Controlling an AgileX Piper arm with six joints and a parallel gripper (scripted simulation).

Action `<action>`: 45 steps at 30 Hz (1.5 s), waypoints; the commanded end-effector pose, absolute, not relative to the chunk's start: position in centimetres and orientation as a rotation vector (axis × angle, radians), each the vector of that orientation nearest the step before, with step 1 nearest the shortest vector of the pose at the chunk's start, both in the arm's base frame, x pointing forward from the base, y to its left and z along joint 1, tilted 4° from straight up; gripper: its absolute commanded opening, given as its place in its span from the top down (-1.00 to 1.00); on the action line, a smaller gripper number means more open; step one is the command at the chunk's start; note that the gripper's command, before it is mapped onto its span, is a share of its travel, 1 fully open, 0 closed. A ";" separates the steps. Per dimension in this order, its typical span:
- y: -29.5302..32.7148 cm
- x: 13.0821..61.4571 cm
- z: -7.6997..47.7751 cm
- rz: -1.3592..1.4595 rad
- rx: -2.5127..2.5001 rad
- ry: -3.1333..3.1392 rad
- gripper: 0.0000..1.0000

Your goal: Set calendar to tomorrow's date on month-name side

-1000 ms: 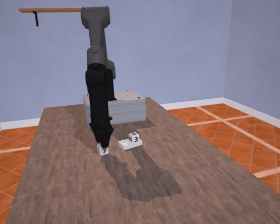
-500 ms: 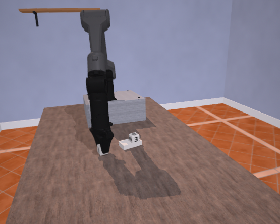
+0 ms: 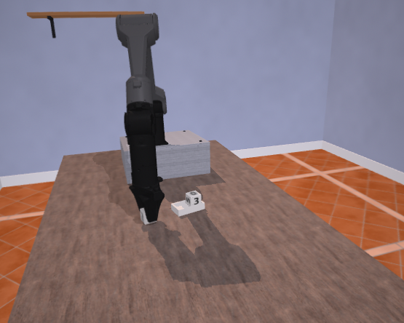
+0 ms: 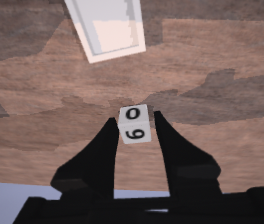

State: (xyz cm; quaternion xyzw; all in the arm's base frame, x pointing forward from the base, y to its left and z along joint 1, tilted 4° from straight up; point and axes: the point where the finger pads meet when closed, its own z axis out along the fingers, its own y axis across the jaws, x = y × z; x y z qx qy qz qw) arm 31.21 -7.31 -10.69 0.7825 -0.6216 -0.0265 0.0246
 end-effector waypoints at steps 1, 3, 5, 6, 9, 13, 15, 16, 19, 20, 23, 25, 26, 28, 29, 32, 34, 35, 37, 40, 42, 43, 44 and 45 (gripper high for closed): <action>-7.3 31.2 -10.7 -0.082 2.419 -1.924 -0.22; -7.3 31.2 -10.7 -0.082 2.419 -1.924 -0.22; -7.3 31.2 -10.7 -0.082 2.419 -1.924 -0.22; -7.3 31.2 -10.7 -0.082 2.419 -1.924 -0.22; -7.3 31.2 -10.7 -0.082 2.419 -1.924 -0.22; -7.3 31.2 -10.7 -0.082 2.419 -1.924 -0.22; -7.3 31.2 -10.7 -0.082 2.419 -1.924 -0.22; -7.3 31.2 -10.7 -0.082 2.419 -1.924 -0.22; -7.3 31.2 -10.7 -0.082 2.419 -1.924 -0.22; -7.3 31.2 -10.7 -0.082 2.419 -1.924 -0.22; -7.3 31.2 -10.7 -0.082 2.419 -1.924 -0.22; -7.3 31.2 -10.7 -0.082 2.419 -1.924 -0.22; -7.3 31.2 -10.7 -0.082 2.419 -1.924 0.29; -7.3 31.2 -10.7 -0.082 2.419 -1.924 0.29; -7.3 31.2 -10.7 -0.082 2.419 -1.924 0.29; -7.3 31.2 -10.7 -0.082 2.419 -1.924 0.29; -7.3 31.2 -10.7 -0.082 2.419 -1.924 0.29; -7.3 31.2 -10.7 -0.082 2.419 -1.924 0.29; -7.3 31.2 -10.7 -0.082 2.419 -1.924 0.29; -7.3 31.2 -10.7 -0.082 2.419 -1.924 0.29; -7.3 31.2 -10.7 -0.082 2.419 -1.924 0.29; -7.3 31.2 -10.7 -0.082 2.419 -1.924 0.29; -7.3 31.2 -10.7 -0.082 2.419 -1.924 0.29; -7.3 31.2 -10.7 -0.082 2.419 -1.924 0.29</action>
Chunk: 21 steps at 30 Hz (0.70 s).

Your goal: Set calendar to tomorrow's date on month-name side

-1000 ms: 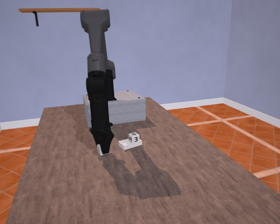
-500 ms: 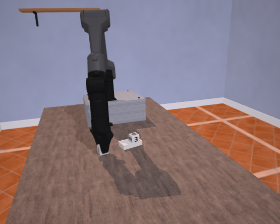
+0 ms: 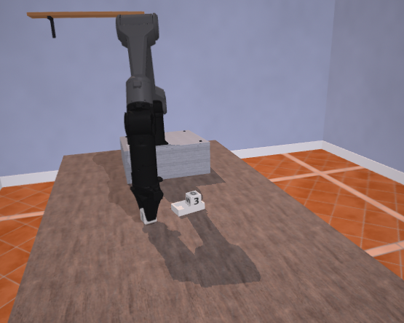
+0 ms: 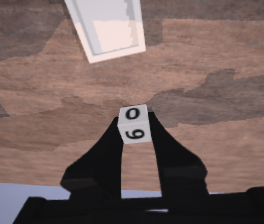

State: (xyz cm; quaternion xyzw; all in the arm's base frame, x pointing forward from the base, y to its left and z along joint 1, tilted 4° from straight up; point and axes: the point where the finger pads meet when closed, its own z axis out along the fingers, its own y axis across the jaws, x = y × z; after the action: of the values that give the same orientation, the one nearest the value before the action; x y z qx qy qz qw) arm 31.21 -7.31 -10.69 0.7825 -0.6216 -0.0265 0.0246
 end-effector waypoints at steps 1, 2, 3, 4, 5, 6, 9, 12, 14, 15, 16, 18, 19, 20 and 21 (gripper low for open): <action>-7.3 31.2 -10.7 -0.082 2.419 -1.924 0.29; -7.3 31.2 -10.7 -0.082 2.419 -1.924 0.29; -7.3 31.2 -10.7 -0.082 2.419 -1.924 0.29; -7.3 31.2 -10.7 -0.082 2.419 -1.924 0.29; -7.3 31.2 -10.7 -0.082 2.419 -1.924 0.29; -7.3 31.2 -10.7 -0.082 2.419 -1.924 0.29; -7.3 31.2 -10.7 -0.082 2.419 -1.924 0.29; -7.3 31.2 -10.7 -0.082 2.419 -1.924 0.29; -7.3 31.2 -10.7 -0.082 2.419 -1.924 0.29; -7.3 31.2 -10.7 -0.082 2.419 -1.924 0.29; -7.4 31.2 -10.6 -0.081 2.419 -1.924 0.29; -7.4 31.3 -10.2 -0.078 2.420 -1.925 0.29; -7.4 31.3 -9.9 -0.077 2.421 -1.925 0.29; -7.4 31.4 -9.4 -0.076 2.421 -1.925 0.29; -7.4 31.5 -8.9 -0.075 2.422 -1.925 0.29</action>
State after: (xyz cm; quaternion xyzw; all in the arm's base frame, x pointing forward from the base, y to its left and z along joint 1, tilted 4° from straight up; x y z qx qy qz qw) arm 31.22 -7.33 -9.53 0.7821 -0.6220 -0.0274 0.0254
